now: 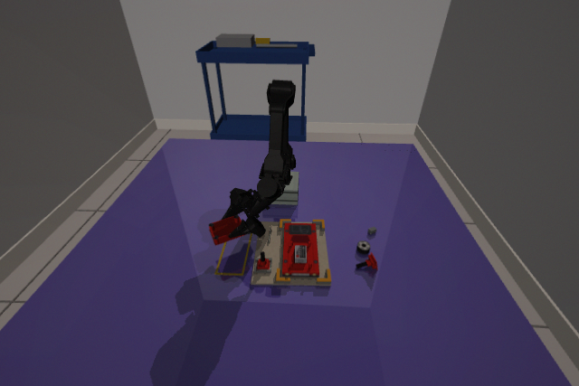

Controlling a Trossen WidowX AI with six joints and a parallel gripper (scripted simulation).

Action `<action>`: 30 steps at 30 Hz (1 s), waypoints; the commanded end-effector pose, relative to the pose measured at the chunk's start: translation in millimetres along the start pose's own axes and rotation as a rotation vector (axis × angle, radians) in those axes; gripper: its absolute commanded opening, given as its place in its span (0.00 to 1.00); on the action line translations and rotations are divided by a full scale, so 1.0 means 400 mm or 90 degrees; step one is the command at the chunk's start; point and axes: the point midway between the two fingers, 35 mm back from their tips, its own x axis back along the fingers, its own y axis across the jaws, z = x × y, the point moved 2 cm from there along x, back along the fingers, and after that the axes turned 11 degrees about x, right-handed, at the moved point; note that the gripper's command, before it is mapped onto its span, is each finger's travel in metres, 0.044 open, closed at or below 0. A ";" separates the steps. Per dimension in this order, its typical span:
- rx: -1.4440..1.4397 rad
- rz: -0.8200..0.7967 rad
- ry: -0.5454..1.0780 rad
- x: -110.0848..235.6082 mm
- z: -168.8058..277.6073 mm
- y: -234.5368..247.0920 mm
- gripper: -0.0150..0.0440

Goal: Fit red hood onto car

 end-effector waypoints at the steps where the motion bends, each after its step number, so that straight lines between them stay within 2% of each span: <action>1: 0.036 -0.002 0.001 0.000 0.000 0.001 0.25; 30: 0.632 -0.002 0.000 -0.002 0.002 0.001 0.25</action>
